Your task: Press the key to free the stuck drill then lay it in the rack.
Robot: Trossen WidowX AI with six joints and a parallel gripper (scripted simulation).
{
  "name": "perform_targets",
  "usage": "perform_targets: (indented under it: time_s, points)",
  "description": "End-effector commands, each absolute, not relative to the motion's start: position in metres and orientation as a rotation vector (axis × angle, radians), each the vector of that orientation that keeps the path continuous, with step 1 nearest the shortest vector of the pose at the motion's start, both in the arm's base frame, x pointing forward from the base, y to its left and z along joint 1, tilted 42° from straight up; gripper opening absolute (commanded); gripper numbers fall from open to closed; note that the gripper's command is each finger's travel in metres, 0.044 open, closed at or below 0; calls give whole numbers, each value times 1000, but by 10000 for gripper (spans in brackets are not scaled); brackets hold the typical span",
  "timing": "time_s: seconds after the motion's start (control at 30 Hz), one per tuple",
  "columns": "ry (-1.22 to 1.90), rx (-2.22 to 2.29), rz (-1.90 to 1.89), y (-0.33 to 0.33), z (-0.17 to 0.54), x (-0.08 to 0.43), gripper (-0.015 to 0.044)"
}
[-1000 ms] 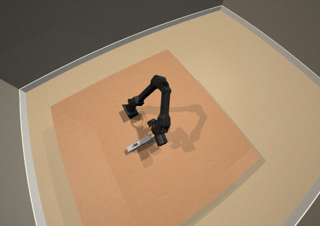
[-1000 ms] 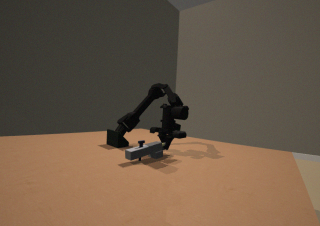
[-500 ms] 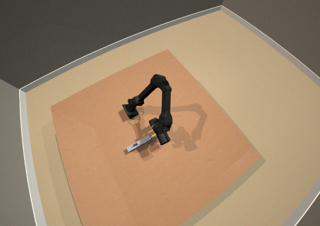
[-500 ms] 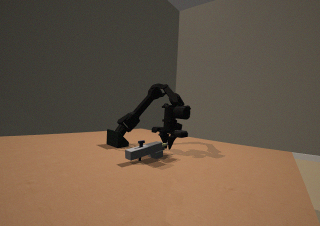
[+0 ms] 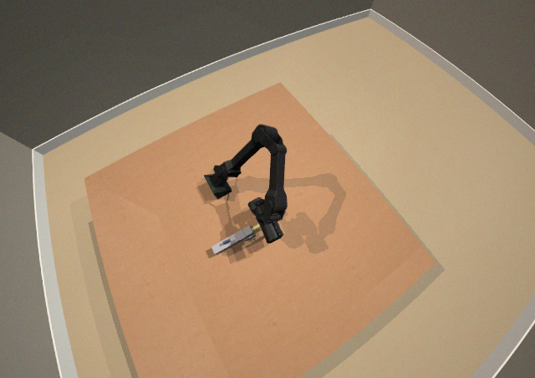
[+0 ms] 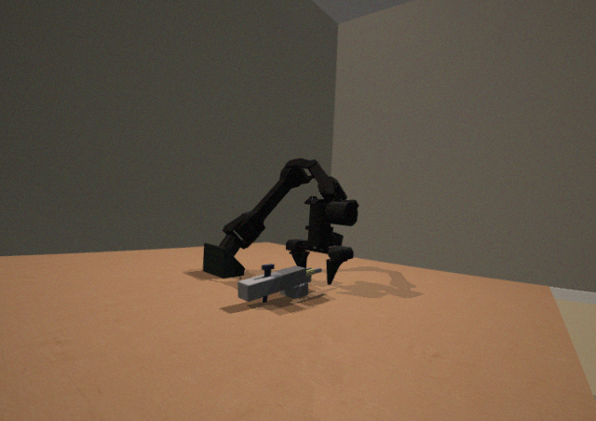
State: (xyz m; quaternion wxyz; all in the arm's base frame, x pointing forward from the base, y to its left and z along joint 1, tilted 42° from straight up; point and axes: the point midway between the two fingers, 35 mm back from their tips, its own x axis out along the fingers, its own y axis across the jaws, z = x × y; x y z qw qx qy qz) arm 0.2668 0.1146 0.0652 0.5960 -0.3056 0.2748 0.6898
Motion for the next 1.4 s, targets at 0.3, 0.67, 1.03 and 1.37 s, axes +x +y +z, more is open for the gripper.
perform_targets:
  time_s: [0.3, 0.67, 1.03, 1.37]
  points:
    - [635, -713, 1604, 112, 58, 267, 440]
    - [635, -713, 1604, 110, 53, 267, 440]
    - [637, -709, 1602, 111, 55, 267, 178]
    - [637, -709, 1602, 111, 55, 267, 0]
